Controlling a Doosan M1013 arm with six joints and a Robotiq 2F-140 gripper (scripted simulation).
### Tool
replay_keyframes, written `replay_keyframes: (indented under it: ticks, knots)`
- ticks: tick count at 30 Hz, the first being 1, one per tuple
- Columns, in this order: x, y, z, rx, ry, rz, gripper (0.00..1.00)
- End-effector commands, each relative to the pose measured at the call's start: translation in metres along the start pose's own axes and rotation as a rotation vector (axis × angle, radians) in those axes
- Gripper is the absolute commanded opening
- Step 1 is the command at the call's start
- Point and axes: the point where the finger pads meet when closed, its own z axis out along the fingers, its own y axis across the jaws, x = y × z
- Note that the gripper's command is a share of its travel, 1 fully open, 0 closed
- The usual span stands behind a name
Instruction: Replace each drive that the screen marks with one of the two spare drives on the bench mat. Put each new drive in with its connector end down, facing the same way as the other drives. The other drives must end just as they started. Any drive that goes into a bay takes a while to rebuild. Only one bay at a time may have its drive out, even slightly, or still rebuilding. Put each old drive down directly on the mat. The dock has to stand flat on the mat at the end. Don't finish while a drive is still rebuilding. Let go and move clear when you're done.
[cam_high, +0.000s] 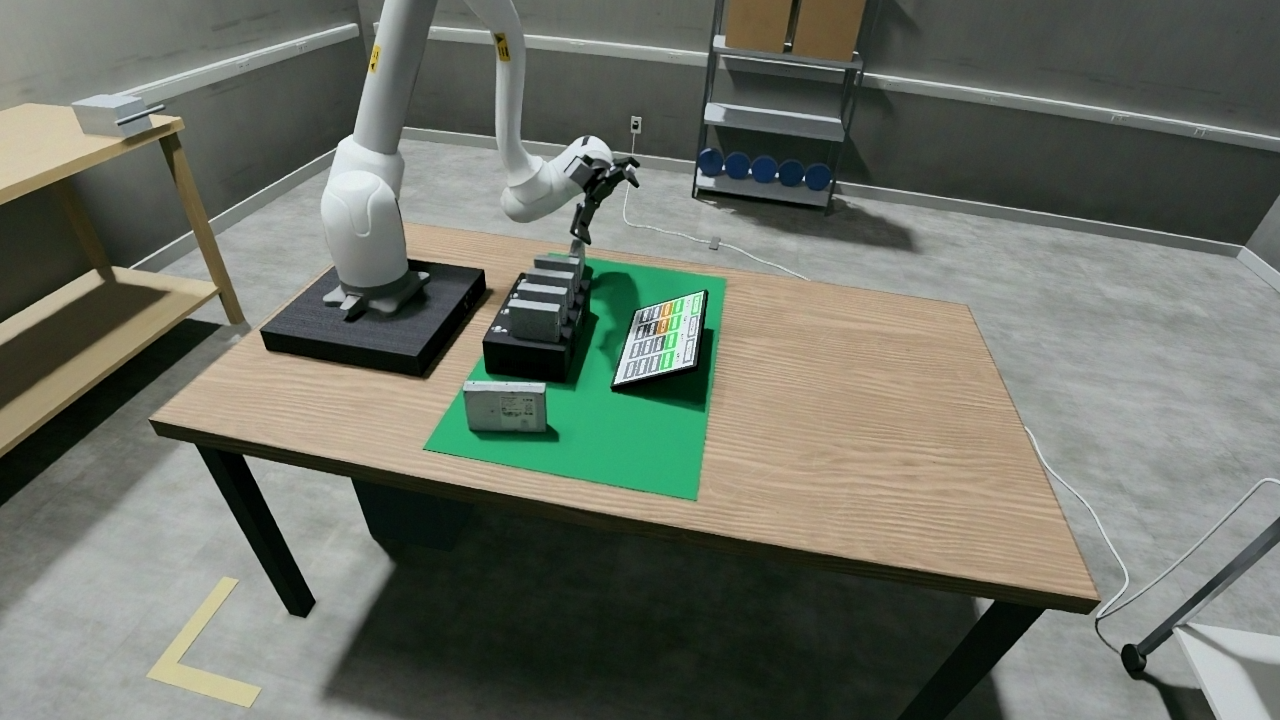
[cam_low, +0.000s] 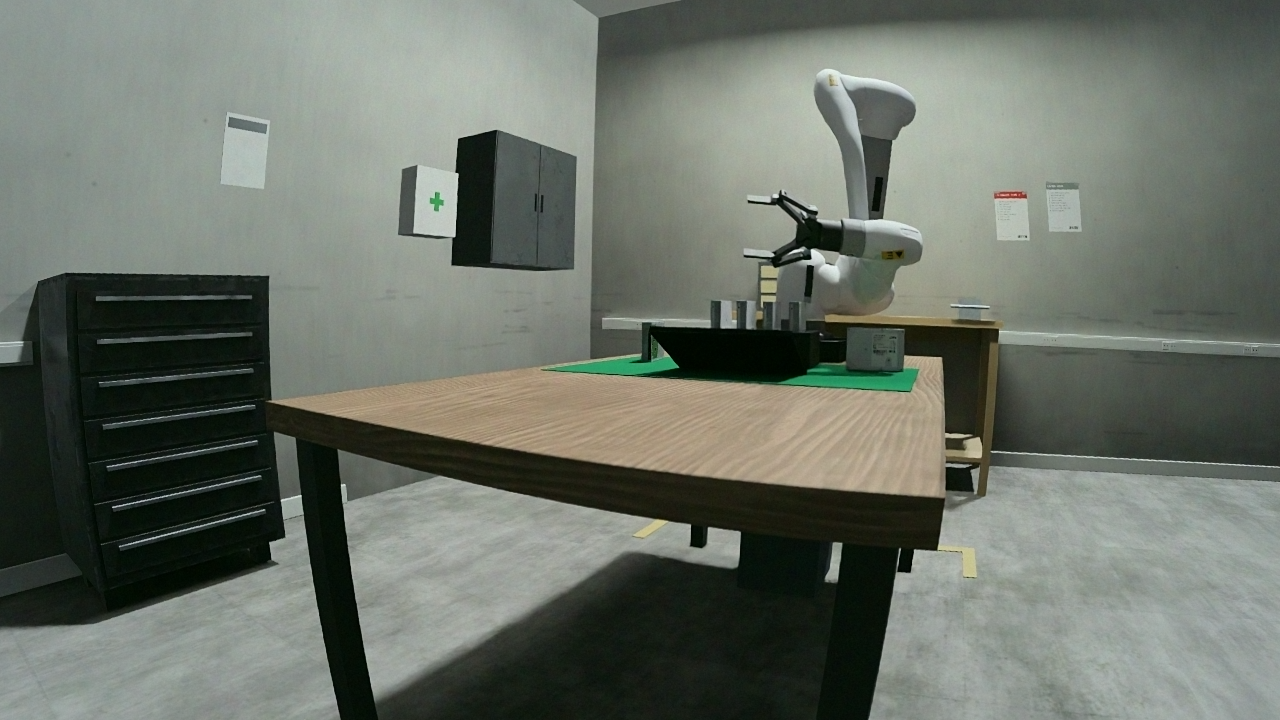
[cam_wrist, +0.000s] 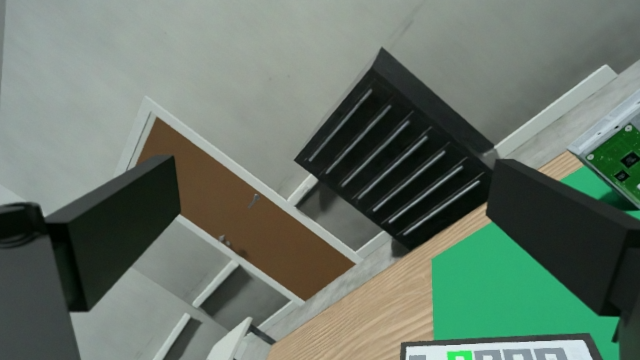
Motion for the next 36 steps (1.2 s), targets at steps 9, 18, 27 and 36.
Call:
replay_keyframes:
  ticks: [9, 18, 27, 36]
  knots:
    - [0.0, 0.0, 0.0, 0.0, 0.0, 0.001, 1.0]
    - [0.0, 0.0, 0.0, -0.001, 0.0, 0.001, 1.0]
    - [0.016, 0.015, -0.005, -0.279, 0.192, 0.302, 1.0]
    - [0.038, 0.037, -0.013, -0.597, 0.409, 0.644, 1.0]
